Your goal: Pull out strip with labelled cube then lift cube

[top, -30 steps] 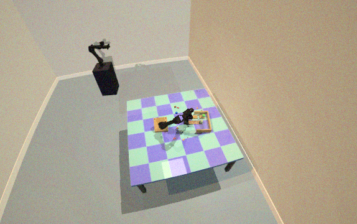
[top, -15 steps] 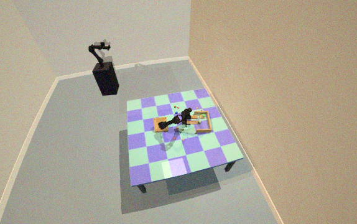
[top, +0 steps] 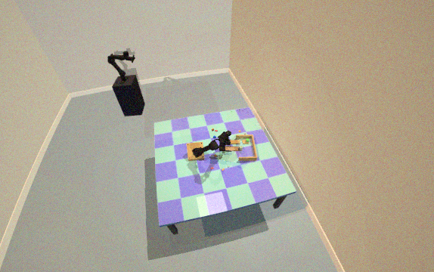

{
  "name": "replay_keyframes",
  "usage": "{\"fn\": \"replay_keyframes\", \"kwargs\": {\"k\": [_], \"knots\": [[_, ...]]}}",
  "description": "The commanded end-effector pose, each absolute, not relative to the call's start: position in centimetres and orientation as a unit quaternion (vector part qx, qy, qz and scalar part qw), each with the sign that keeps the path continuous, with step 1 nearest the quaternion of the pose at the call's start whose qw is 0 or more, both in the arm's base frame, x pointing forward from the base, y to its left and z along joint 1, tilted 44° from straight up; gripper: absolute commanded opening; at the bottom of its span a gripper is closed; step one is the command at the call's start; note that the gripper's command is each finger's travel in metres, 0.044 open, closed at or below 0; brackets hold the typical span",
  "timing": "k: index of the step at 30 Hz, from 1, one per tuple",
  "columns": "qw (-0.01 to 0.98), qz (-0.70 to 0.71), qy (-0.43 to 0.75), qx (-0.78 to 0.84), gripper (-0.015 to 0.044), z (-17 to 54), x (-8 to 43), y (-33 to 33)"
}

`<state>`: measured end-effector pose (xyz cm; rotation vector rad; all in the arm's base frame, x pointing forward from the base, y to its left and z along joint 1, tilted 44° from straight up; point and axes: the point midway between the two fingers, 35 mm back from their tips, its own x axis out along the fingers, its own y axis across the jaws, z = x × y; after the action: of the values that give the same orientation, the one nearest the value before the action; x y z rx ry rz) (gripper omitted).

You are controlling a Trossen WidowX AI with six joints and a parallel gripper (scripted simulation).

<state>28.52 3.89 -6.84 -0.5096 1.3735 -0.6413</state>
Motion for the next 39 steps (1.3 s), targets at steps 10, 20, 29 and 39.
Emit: {"fn": "replay_keyframes", "kwargs": {"k": [10,20,29,39], "knots": [[0.687,-0.291,0.625,-0.229,0.0,-7.3,25.8,3.4],[0.687,-0.29,0.626,-0.229,0.0,-7.5,24.3,3.5],[0.686,-0.29,0.626,-0.229,0.0,-7.7,22.9,3.5],[0.686,-0.29,0.626,-0.229,0.0,-7.8,21.5,3.6]]}}
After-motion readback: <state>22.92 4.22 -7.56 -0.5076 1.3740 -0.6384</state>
